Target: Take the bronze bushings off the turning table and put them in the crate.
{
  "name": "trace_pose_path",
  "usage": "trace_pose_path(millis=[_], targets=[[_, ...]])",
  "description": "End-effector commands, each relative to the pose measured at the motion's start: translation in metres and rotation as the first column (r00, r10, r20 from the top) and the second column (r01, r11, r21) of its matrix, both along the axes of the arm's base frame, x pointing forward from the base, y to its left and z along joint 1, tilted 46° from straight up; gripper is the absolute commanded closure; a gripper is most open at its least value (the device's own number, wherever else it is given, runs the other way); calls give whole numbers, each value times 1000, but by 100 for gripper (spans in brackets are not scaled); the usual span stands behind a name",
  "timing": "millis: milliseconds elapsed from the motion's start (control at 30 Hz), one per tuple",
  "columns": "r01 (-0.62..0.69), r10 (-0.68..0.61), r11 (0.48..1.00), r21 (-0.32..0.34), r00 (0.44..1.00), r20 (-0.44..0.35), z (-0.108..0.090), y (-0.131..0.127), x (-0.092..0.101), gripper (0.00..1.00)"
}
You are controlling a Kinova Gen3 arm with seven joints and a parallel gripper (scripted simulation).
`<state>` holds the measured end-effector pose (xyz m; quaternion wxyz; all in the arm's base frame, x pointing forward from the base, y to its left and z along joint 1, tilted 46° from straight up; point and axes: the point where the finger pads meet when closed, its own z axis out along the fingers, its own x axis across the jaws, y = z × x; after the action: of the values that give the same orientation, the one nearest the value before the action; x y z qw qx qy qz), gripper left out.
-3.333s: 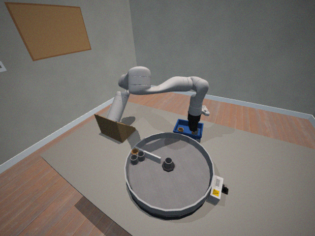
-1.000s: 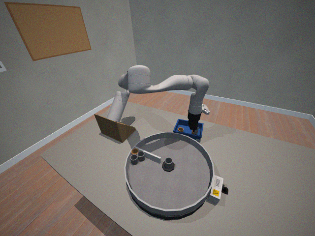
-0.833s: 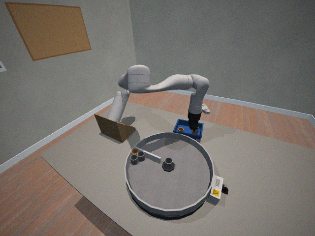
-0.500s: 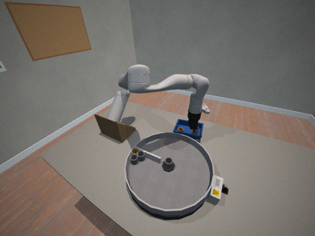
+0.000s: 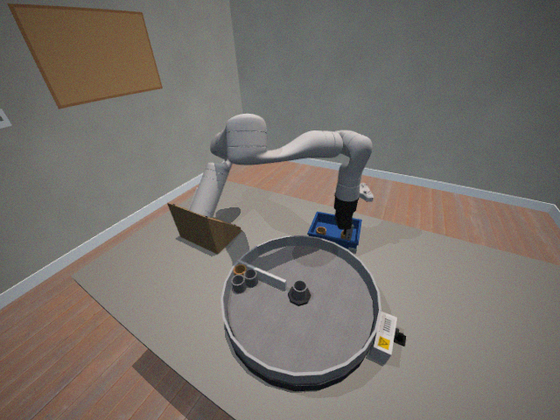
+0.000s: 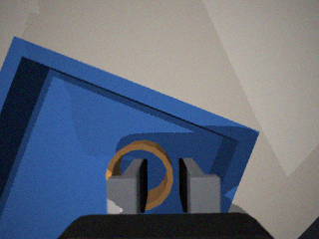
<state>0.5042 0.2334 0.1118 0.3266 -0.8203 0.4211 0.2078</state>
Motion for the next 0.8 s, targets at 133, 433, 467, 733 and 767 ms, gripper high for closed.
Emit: trace_pose_path(millis=[133, 433, 467, 733, 767], targets=[[2, -2, 1000, 0, 1000, 2, 5, -4, 1, 53], [2, -2, 1000, 0, 1000, 2, 5, -4, 1, 53], [2, -2, 1000, 0, 1000, 2, 5, -4, 1, 53], [2, -2, 1000, 0, 1000, 2, 9, -8, 1, 53], [2, -2, 1000, 0, 1000, 2, 9, -8, 1, 53]])
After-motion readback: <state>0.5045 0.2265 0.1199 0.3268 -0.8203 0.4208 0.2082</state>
